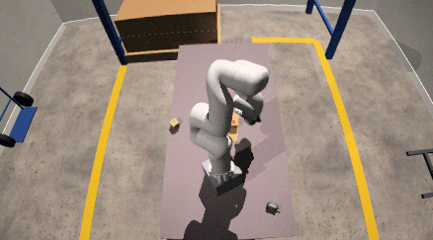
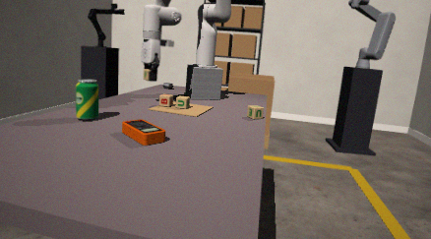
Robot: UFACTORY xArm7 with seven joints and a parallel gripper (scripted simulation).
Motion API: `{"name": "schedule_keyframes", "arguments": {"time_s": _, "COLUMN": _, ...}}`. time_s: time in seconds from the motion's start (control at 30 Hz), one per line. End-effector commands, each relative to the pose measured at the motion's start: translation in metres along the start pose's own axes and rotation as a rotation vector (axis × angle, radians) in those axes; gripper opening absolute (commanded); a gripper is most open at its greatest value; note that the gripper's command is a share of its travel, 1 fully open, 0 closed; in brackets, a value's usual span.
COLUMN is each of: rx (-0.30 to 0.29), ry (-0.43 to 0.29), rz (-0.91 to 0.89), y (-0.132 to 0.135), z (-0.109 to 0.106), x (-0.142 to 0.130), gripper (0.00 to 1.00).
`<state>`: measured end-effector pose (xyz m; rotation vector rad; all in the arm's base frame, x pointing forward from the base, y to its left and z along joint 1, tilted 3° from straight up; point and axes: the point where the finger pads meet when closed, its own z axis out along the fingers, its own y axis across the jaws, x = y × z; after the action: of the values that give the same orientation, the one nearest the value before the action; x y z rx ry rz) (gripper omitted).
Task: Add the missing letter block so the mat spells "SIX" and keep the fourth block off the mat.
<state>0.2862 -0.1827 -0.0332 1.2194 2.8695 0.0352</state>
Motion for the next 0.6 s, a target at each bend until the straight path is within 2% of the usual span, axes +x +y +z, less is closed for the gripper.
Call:
{"name": "schedule_keyframes", "arguments": {"time_s": 0.0, "rx": -0.005, "ry": -0.004, "rz": -0.139, "y": 0.014, "z": -0.001, "x": 0.002, "gripper": 0.44}}
{"name": "schedule_keyframes", "arguments": {"time_s": 0.33, "rx": -0.005, "ry": -0.005, "rz": -0.427, "y": 0.042, "z": -0.002, "x": 0.013, "gripper": 0.44}}
{"name": "schedule_keyframes", "arguments": {"time_s": 0.4, "rx": -0.005, "ry": -0.005, "rz": -0.427, "y": 0.042, "z": -0.002, "x": 0.013, "gripper": 0.44}}
{"name": "schedule_keyframes", "arguments": {"time_s": 0.43, "rx": -0.005, "ry": -0.006, "rz": -0.51, "y": 0.05, "z": -0.002, "x": 0.016, "gripper": 0.44}}
{"name": "schedule_keyframes", "arguments": {"time_s": 0.57, "rx": -0.005, "ry": -0.007, "rz": -0.609, "y": 0.059, "z": -0.002, "x": 0.02, "gripper": 0.44}}
